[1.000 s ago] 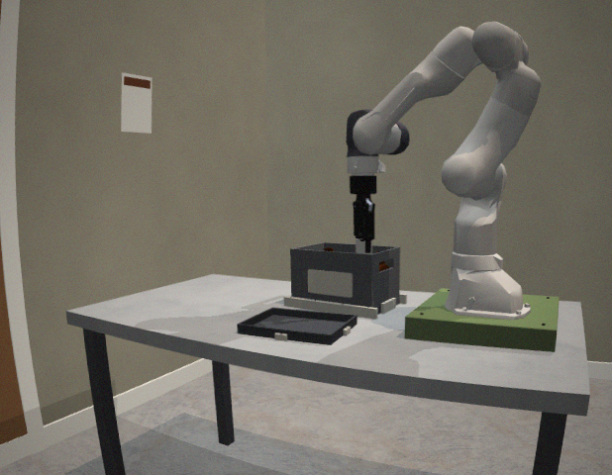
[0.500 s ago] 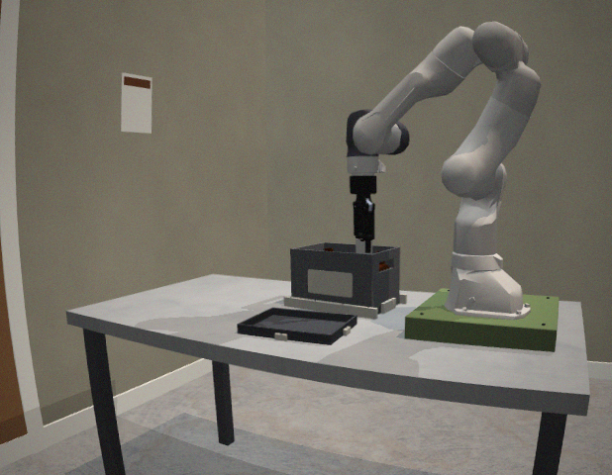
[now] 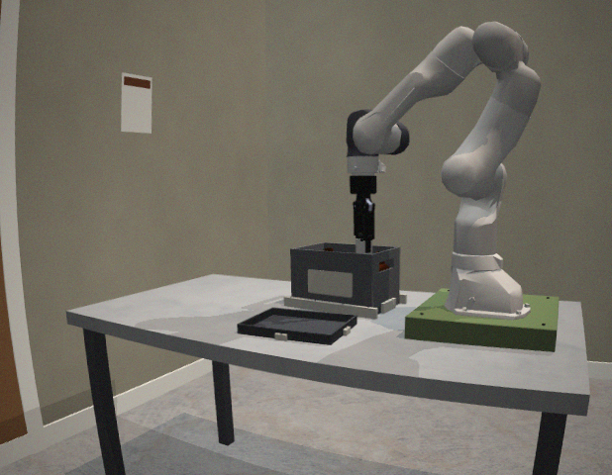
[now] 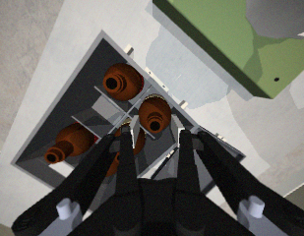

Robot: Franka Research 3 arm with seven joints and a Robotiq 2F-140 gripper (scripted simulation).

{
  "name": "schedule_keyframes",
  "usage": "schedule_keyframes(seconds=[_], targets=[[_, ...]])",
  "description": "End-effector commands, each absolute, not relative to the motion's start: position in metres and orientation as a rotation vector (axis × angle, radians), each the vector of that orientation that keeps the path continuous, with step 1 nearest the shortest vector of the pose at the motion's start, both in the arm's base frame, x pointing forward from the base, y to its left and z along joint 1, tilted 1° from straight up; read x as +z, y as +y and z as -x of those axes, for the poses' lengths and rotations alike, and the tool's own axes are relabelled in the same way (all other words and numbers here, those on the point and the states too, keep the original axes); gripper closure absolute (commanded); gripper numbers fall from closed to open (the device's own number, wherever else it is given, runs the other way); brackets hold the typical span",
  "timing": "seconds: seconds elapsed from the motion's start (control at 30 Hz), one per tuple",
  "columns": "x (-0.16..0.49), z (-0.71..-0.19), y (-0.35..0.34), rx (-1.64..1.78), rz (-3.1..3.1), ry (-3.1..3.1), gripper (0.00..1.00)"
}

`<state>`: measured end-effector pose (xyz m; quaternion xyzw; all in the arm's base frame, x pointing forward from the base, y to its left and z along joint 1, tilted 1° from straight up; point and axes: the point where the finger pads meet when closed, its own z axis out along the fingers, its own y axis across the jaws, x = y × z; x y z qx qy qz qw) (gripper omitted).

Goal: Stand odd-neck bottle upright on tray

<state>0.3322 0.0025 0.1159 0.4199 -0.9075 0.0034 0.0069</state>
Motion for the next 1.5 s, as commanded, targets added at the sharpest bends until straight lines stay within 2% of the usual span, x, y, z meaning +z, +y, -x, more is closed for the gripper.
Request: schedule_keyframes(seconds=[0.0,1.03,1.43,1.47], targets=[[0.118,-0.332,0.004,0.009,-1.307,-2.841,0.56],[0.194,-0.332,0.005,0.009,-1.307,-2.841,0.56],[0.201,-0.333,0.005,0.009,-1.307,-2.841,0.56],[0.201,-0.333,0.005,0.009,-1.307,-2.841,0.90]])
